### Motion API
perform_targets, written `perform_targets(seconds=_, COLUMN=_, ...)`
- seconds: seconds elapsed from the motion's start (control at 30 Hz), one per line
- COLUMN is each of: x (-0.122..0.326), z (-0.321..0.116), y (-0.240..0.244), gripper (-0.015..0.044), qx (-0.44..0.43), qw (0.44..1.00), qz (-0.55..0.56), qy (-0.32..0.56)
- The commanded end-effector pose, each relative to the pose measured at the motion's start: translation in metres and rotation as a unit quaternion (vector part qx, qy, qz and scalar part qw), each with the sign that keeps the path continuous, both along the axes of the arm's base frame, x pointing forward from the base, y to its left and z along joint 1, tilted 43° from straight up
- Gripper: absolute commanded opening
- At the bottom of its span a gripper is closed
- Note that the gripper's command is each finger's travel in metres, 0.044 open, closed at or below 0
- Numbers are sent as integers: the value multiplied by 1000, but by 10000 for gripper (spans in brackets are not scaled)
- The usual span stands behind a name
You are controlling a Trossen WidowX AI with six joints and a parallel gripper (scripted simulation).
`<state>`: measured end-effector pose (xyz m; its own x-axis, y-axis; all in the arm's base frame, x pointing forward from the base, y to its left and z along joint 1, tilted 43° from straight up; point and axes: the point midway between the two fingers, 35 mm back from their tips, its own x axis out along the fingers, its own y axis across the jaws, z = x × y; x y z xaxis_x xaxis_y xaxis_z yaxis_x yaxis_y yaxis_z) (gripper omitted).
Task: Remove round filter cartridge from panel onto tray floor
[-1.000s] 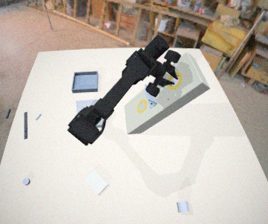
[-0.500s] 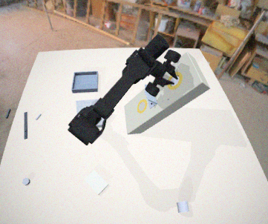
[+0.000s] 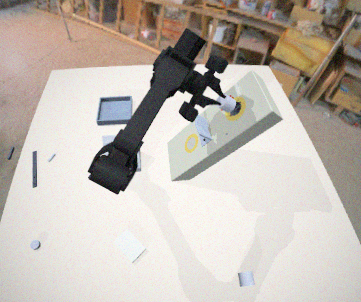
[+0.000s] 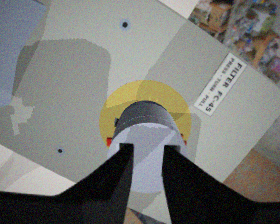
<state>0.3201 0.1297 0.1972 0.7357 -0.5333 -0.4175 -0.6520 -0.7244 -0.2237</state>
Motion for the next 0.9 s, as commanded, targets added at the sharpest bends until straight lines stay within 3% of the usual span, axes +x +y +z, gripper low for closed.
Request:
perform_targets(seconds=0.0, x=-5, z=6, y=2, gripper=0, qx=1, qw=1000, qz=-3, qy=-8)
perform_targets(seconds=0.83, x=-47, z=-44, y=-36, gripper=0, qx=1, qw=1000, qz=-3, qy=-8)
perform_targets(seconds=0.87, x=-43, z=-42, y=-33, gripper=26, qx=-3, qw=1000, qz=-1, qy=0)
